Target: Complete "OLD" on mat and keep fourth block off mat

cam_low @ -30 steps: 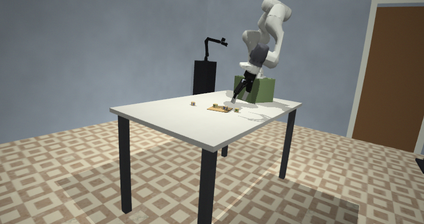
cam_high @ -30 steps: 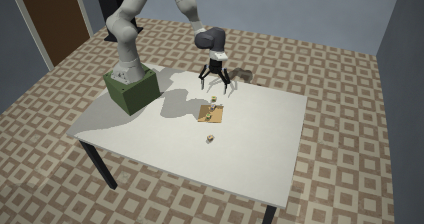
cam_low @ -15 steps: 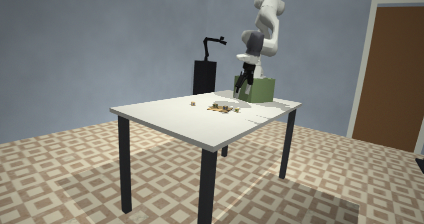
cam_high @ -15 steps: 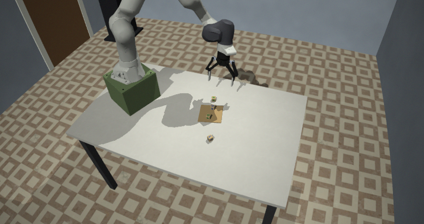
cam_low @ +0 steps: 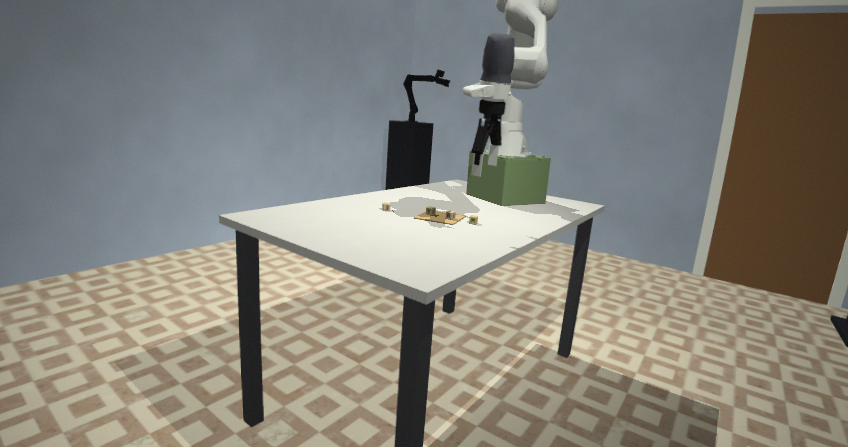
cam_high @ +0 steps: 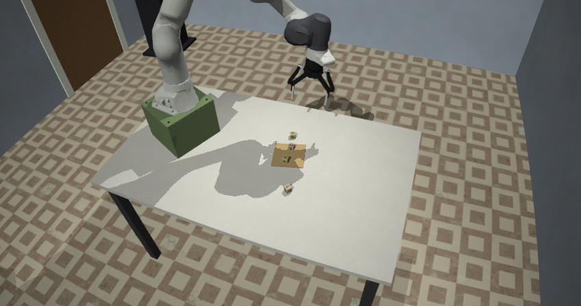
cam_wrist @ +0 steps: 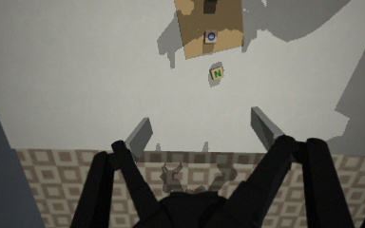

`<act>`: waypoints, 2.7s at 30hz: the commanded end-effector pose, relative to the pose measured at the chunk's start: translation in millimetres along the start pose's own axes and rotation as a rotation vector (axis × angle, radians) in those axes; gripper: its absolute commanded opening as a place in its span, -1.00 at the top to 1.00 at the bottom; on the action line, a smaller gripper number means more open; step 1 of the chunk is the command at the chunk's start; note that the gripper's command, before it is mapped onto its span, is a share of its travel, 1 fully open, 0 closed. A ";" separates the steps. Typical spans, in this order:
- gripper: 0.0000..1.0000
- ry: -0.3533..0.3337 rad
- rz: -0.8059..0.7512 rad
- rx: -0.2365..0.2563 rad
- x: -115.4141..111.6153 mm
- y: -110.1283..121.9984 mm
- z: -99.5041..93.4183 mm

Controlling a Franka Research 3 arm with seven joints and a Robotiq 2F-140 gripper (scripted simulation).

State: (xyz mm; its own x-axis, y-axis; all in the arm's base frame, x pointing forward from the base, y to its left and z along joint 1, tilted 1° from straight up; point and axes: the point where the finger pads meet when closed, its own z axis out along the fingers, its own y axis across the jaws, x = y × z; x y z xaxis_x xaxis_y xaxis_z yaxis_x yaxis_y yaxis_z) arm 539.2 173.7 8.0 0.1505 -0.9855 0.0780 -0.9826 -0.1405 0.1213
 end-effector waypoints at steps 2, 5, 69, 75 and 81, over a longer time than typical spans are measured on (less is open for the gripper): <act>-1.00 -0.010 -0.124 -0.034 3.8 5.3 -11.7; -1.00 -0.040 -0.175 -0.028 11.4 -2.0 -42.7; -1.00 0.134 -0.243 0.039 217.7 -6.1 -229.5; -1.00 0.175 -0.171 0.033 214.8 -14.7 -189.2; -1.00 0.206 -0.117 0.033 210.7 -19.7 -156.4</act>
State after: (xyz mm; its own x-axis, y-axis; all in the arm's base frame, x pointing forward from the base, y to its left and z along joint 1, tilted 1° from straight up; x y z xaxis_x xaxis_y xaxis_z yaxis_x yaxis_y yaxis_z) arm 597.1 -17.1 188.1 0.3948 -0.8911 0.2239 -0.9164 -0.3643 0.1659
